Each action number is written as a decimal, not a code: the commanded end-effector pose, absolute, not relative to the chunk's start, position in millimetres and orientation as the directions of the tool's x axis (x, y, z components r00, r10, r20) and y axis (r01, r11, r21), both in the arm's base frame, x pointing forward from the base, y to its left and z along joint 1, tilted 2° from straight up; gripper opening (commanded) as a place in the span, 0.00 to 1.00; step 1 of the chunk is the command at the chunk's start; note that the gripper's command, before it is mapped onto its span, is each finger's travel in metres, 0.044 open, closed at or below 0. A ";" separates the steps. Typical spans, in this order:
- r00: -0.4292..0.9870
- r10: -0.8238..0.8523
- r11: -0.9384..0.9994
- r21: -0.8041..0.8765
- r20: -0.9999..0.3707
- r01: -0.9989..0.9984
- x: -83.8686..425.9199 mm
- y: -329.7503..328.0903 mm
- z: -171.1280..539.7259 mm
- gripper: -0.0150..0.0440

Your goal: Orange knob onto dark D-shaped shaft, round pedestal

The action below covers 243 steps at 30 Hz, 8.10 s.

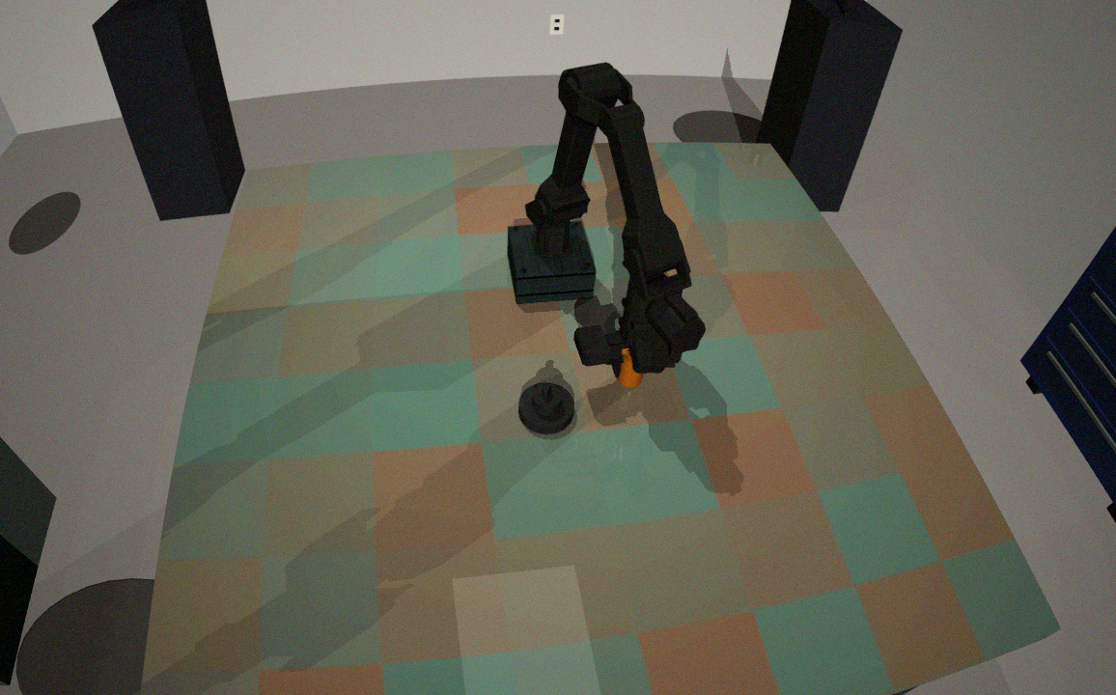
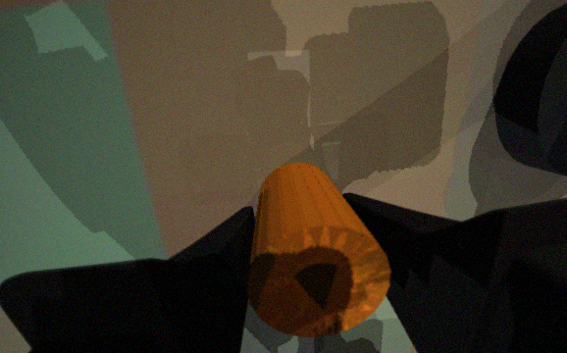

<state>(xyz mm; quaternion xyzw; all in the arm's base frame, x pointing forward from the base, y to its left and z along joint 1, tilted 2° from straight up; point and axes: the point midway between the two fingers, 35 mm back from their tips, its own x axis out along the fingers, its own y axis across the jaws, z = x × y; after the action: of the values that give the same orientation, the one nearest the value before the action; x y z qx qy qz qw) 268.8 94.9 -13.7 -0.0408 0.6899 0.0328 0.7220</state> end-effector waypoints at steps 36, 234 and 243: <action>0.049 -0.009 0.994 -0.015 -0.999 -0.106 257.8 102.2 125.5 0.25; 0.053 -0.022 0.744 -0.052 -0.998 -0.666 318.8 -49.6 54.0 0.25; 0.053 -0.022 0.744 -0.052 -0.998 -0.666 318.2 -49.5 55.7 0.25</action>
<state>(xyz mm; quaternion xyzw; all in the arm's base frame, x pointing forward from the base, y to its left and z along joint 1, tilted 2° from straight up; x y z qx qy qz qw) 316.9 -49.4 54.6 -0.2646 0.6477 0.2369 0.6741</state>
